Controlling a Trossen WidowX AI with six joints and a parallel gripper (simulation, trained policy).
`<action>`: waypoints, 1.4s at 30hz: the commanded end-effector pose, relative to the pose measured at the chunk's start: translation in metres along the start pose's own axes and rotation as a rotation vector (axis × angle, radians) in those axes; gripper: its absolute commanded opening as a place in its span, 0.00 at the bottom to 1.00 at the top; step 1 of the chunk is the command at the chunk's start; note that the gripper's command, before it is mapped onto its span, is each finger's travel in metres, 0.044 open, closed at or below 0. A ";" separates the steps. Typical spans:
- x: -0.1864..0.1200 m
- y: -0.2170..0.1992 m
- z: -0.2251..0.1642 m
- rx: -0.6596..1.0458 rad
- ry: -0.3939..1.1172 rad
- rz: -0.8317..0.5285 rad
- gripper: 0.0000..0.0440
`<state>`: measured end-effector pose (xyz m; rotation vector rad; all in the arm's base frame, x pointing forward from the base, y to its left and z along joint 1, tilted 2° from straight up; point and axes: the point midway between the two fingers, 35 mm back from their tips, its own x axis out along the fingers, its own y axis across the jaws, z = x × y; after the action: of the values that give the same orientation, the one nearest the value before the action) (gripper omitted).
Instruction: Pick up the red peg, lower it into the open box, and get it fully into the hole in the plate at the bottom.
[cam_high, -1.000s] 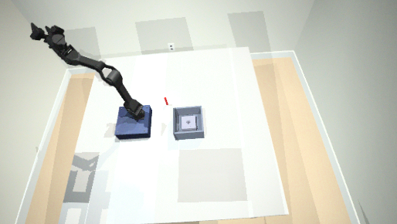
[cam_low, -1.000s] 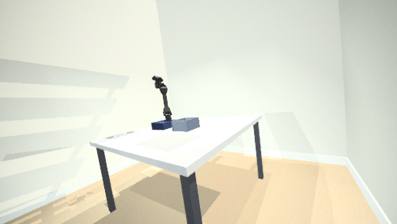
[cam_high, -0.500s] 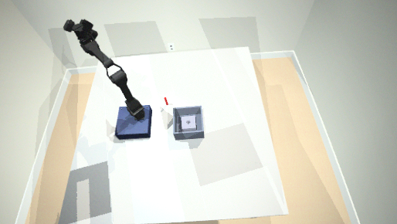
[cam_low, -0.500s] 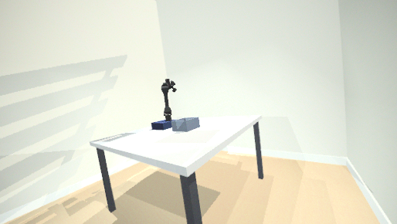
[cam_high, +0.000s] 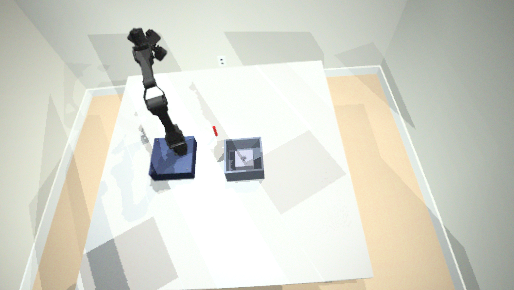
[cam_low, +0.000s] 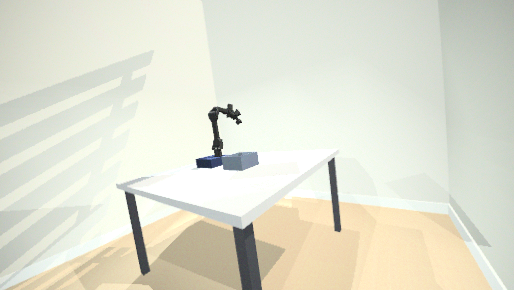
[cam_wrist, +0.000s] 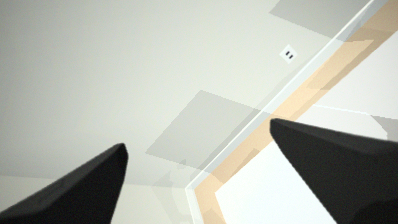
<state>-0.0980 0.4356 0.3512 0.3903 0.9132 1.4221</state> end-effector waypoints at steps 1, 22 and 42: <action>-0.006 -0.057 0.014 0.043 0.018 -0.149 1.00; -0.097 -0.262 0.033 0.450 0.058 -0.765 1.00; -0.195 -0.361 -0.012 0.987 0.055 -1.225 1.00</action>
<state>0.1554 0.2104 0.1569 0.3681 1.4438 -0.0614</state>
